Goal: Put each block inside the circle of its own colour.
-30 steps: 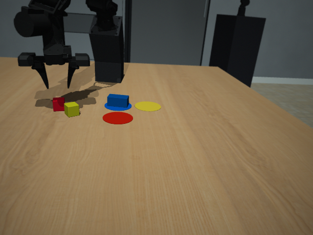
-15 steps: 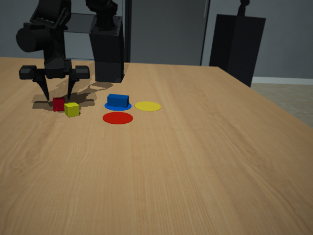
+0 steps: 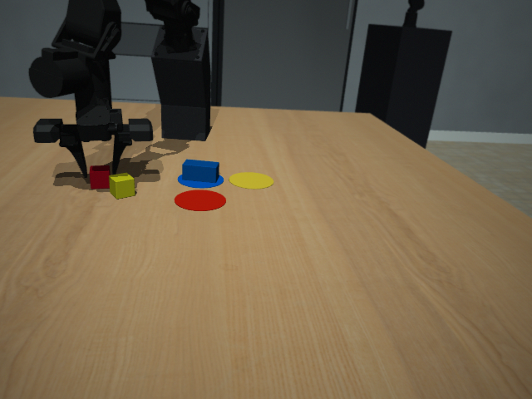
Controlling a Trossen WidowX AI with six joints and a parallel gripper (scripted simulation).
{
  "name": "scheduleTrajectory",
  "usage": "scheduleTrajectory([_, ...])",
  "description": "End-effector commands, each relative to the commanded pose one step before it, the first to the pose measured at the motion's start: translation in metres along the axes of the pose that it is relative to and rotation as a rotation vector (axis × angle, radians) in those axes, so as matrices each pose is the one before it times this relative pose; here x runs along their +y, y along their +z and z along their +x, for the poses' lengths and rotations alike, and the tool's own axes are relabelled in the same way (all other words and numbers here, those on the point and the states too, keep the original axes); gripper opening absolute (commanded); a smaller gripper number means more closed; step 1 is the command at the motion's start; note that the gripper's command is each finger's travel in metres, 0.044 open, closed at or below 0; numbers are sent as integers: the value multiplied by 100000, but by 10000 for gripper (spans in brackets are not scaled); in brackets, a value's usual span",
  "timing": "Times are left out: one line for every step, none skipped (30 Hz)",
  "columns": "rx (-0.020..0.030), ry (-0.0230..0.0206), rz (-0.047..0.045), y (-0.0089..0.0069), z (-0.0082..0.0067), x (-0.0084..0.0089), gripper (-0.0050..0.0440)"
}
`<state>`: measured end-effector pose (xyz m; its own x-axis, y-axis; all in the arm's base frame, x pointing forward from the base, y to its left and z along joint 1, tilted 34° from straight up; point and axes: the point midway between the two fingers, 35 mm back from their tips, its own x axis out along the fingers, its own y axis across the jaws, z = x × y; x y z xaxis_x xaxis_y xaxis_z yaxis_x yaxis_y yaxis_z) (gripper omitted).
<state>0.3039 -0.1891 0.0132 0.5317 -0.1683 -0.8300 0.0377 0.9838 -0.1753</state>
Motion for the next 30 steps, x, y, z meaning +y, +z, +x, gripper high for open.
scheduleTrajectory([-1384, -951, -197, 473, -265, -219, 184])
scheduleTrajectory([0, 0, 0, 0, 0, 0, 184])
scheduleTrajectory([0, 0, 0, 0, 0, 0, 184])
scheduleTrajectory([0, 0, 0, 0, 0, 0, 177])
scheduleTrajectory([0, 0, 0, 0, 0, 0, 170])
scheduleTrajectory([0, 0, 0, 0, 0, 0, 164])
scheduleTrajectory([0, 0, 0, 0, 0, 0, 157])
scheduleTrajectory([0, 0, 0, 0, 0, 0, 150])
scheduleTrajectory([0, 0, 0, 0, 0, 0, 144])
scheduleTrajectory([0, 0, 0, 0, 0, 0, 137])
scheduleTrajectory([0, 0, 0, 0, 0, 0, 130])
scheduleTrajectory([0, 0, 0, 0, 0, 0, 124])
scheduleTrajectory([0, 0, 0, 0, 0, 0, 117])
scheduleTrajectory([0, 0, 0, 0, 0, 0, 110])
scheduleTrajectory([495, 306, 240, -45, 227, 36, 105])
scheduleTrajectory([105, 84, -70, -13, -41, 0, 105])
scheduleTrajectory([-797, -510, -400, 256, -332, -128, 105])
scheduleTrajectory([-623, -411, -241, 195, -275, -124, 105])
scheduleTrajectory([0, 0, 0, 0, 0, 0, 105])
scheduleTrajectory([0, 0, 0, 0, 0, 0, 105])
scheduleTrajectory([178, 185, -279, -116, -164, 77, 105])
scheduleTrajectory([18, 62, -95, 15, -147, -40, 105])
scheduleTrajectory([-38, 33, -43, 45, -179, -65, 105])
scheduleTrajectory([-98, 68, -121, 82, -208, -51, 105])
scheduleTrajectory([-72, -10, -157, 94, -239, -59, 105])
scheduleTrajectory([9, 24, -157, 65, -262, -43, 105])
scheduleTrajectory([112, 92, -117, 14, -283, -13, 105])
scheduleTrajectory([64, 49, -71, 25, -323, -25, 105])
scheduleTrajectory([66, 51, -73, 23, -334, -22, 105])
scheduleTrajectory([65, 52, -72, 19, -335, -19, 105])
